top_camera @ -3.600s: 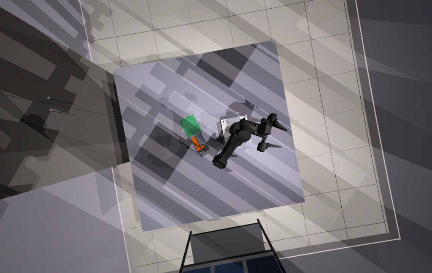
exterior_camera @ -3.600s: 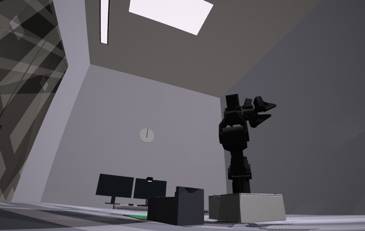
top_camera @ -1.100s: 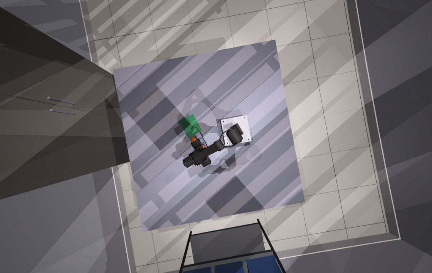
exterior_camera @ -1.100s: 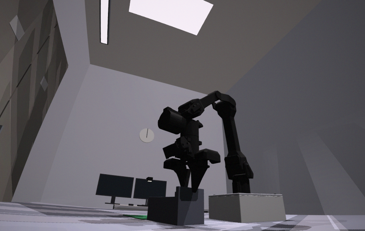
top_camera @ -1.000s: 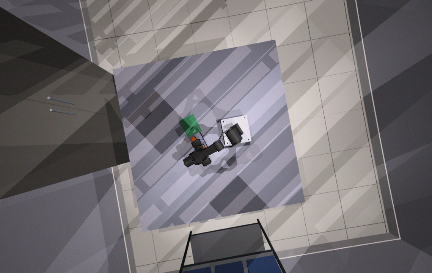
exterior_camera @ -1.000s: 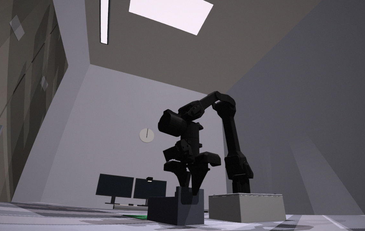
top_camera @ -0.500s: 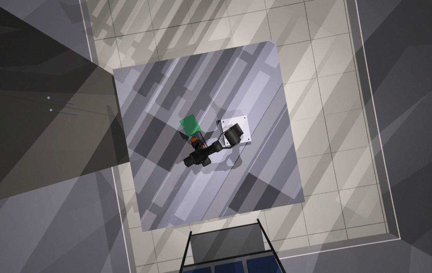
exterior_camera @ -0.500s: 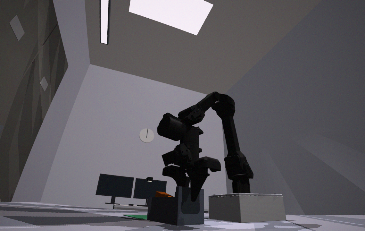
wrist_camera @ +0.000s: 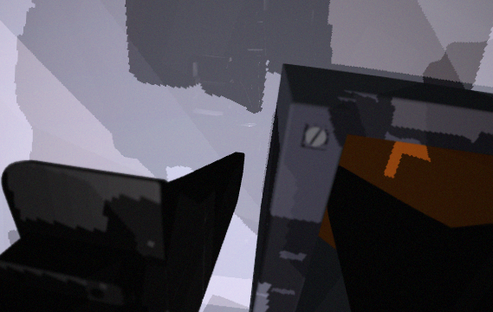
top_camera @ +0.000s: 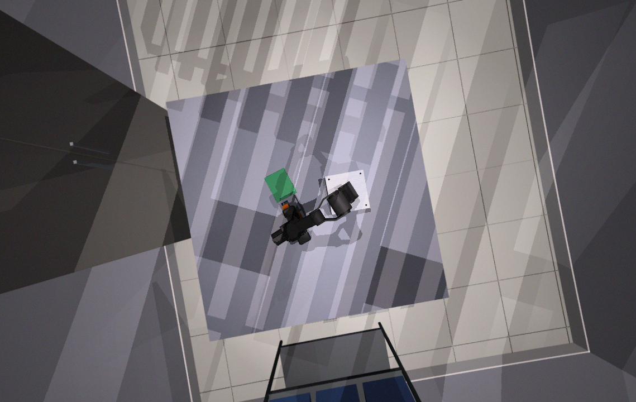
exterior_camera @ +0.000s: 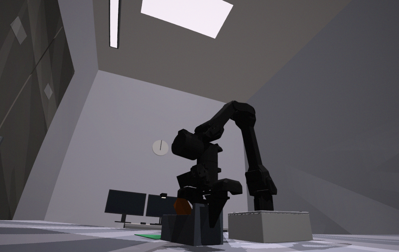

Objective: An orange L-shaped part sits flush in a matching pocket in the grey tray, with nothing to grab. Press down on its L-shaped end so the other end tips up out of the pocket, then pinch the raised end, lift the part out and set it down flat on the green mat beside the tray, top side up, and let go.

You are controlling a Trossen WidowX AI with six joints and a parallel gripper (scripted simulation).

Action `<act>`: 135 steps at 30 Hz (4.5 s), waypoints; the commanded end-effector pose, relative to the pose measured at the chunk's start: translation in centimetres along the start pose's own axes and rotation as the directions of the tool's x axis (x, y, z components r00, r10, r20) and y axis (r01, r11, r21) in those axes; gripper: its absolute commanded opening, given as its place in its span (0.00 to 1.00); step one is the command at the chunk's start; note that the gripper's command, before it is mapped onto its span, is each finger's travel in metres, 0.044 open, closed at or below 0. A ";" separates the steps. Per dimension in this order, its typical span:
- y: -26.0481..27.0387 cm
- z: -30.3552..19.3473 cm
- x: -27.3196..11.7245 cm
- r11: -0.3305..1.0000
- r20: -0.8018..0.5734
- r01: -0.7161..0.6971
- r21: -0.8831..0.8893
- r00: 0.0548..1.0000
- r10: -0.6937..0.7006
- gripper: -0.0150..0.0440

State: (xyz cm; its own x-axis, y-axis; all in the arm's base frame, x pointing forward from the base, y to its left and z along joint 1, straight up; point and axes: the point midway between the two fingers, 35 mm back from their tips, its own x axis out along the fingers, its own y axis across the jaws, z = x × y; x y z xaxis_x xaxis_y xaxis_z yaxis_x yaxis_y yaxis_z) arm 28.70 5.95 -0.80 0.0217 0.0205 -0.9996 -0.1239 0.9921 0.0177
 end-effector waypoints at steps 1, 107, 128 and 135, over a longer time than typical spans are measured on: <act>0.0 0.0 0.0 1.000 0.000 0.000 0.000 1.000 0.000 0.56; -7.9 1.1 -5.6 -0.009 -0.003 0.003 1.000 1.000 -0.014 0.73; -7.9 1.0 -3.4 -0.005 -0.001 0.001 1.000 1.000 -0.012 0.55; -7.9 1.0 -3.4 -0.005 -0.001 0.001 1.000 1.000 -0.012 0.41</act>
State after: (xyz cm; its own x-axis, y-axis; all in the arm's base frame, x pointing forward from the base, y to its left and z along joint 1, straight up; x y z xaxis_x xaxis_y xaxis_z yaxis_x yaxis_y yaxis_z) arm 30.61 -1.82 2.44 0.0212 0.0084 -0.9997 0.9927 0.1188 0.0221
